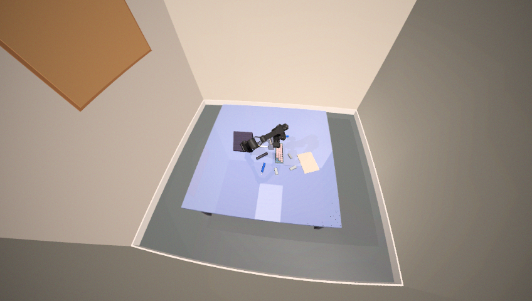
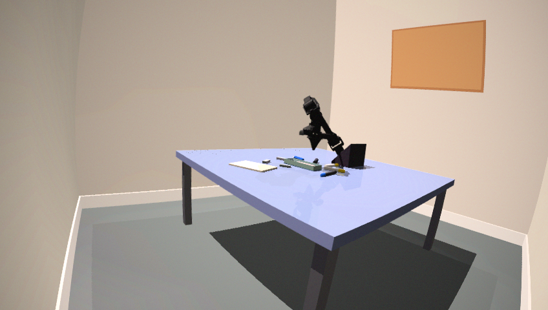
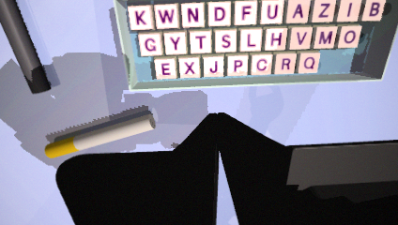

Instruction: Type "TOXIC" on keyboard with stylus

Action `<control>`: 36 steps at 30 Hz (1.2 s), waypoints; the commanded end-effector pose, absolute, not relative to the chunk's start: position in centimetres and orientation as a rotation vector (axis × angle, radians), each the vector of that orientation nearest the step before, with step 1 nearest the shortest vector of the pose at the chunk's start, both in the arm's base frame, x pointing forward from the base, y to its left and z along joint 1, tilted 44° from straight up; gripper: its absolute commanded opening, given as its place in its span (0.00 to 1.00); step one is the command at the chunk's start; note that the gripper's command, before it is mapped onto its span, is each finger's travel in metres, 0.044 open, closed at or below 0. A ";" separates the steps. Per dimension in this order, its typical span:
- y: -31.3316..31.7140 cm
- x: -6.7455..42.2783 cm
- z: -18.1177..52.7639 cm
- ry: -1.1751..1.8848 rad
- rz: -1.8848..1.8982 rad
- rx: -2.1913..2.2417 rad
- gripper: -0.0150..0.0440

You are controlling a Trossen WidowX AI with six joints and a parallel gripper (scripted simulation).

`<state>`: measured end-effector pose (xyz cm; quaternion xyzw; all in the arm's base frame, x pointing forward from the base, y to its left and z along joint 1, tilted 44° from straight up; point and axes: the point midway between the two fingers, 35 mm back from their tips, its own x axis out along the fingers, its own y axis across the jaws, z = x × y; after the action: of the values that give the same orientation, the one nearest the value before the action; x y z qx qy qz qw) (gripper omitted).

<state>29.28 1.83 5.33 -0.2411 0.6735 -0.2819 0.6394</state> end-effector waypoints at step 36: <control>-10.2 22.4 13.5 0.719 -1.559 0.064 0.51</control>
<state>26.15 -5.68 10.23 -0.0718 0.4982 -0.5517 0.6650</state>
